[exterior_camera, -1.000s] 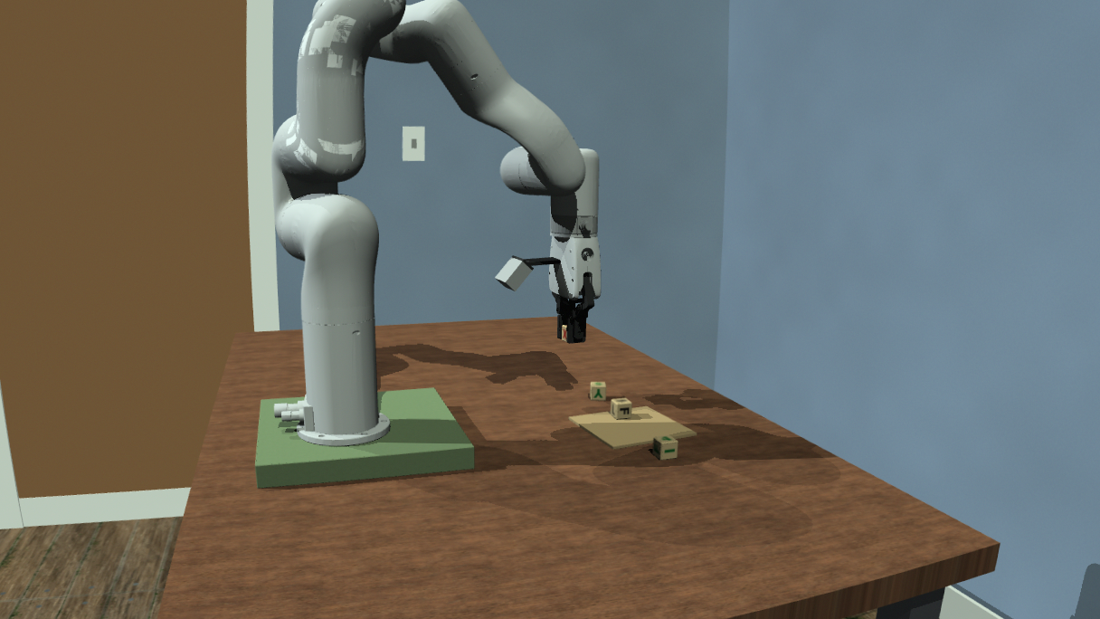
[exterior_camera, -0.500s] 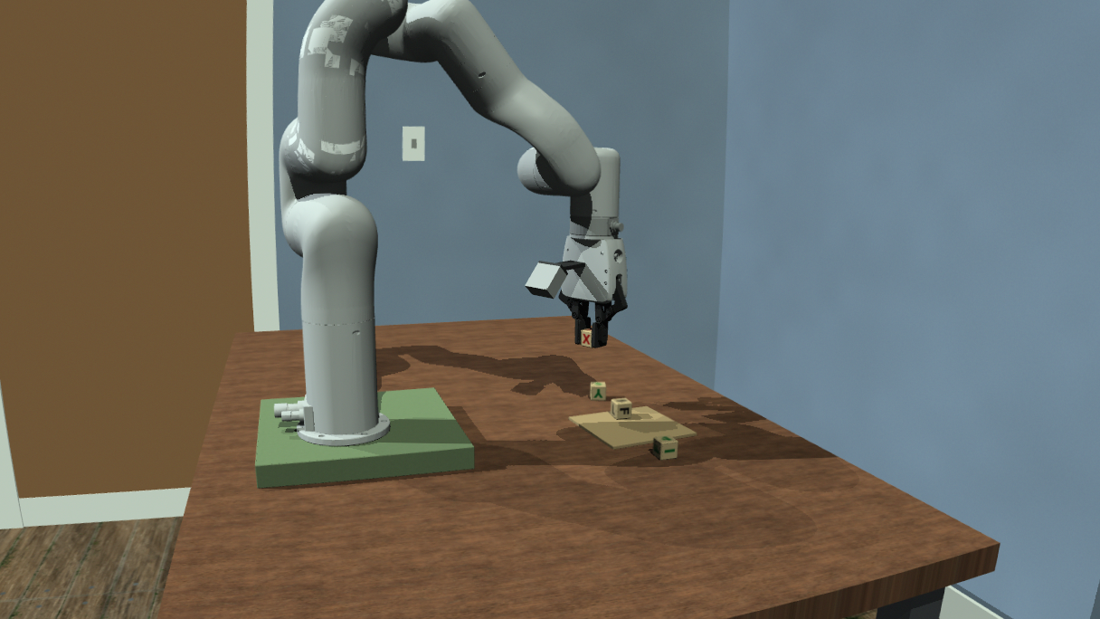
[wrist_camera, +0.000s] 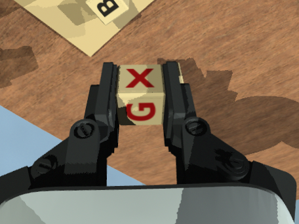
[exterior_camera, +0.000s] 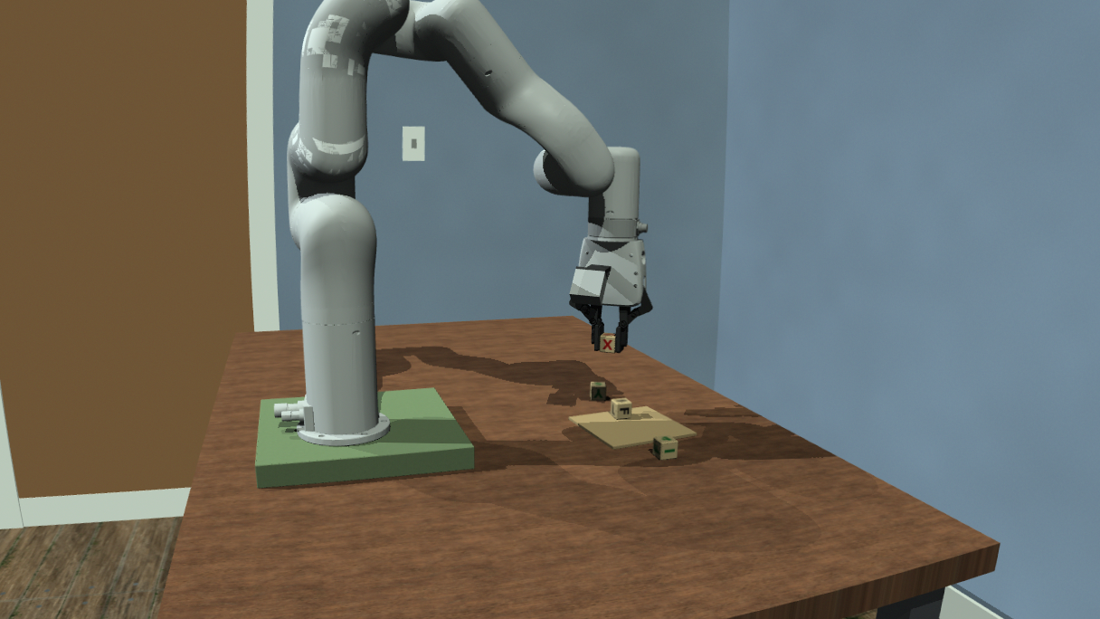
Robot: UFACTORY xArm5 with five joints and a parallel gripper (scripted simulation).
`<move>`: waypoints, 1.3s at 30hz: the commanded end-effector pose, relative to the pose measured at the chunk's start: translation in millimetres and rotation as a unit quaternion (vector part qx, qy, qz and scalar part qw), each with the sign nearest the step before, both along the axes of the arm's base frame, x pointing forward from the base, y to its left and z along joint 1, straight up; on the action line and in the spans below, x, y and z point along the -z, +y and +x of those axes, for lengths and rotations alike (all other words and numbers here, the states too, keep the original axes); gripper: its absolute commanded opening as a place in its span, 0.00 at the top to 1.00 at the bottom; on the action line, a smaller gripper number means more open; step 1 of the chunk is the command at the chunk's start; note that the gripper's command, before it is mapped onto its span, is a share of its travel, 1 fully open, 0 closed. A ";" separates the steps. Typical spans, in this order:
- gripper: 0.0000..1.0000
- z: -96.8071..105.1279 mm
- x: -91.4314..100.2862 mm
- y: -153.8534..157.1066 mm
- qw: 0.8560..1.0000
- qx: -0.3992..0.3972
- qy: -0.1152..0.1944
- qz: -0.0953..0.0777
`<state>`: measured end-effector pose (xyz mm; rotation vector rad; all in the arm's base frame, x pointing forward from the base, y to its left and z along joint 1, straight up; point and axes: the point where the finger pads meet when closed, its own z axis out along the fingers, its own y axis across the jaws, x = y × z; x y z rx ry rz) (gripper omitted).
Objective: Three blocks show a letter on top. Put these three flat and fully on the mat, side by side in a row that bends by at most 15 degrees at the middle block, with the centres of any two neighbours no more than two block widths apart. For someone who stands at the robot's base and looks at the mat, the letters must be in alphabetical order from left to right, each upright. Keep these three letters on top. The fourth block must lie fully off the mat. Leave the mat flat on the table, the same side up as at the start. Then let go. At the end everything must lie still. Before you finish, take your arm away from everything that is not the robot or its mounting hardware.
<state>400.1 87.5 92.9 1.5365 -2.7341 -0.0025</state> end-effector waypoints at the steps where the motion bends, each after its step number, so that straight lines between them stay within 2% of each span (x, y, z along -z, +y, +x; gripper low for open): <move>1: 0.79 5.6 -1.5 -13.8 0.998 -0.070 -0.001 0.001; 8: 0.79 11.1 -2.0 -36.2 0.985 -0.170 -0.001 0.001; 10: 0.79 11.1 -2.0 -36.2 0.985 -0.170 -0.001 0.001; 19: 0.79 15.8 -2.6 -61.4 0.960 -0.280 -0.001 0.002; 24: 0.79 16.3 -2.7 -64.8 0.956 -0.294 -0.001 0.002; 39: 0.79 16.3 -2.5 -64.9 0.956 -0.295 -0.001 0.002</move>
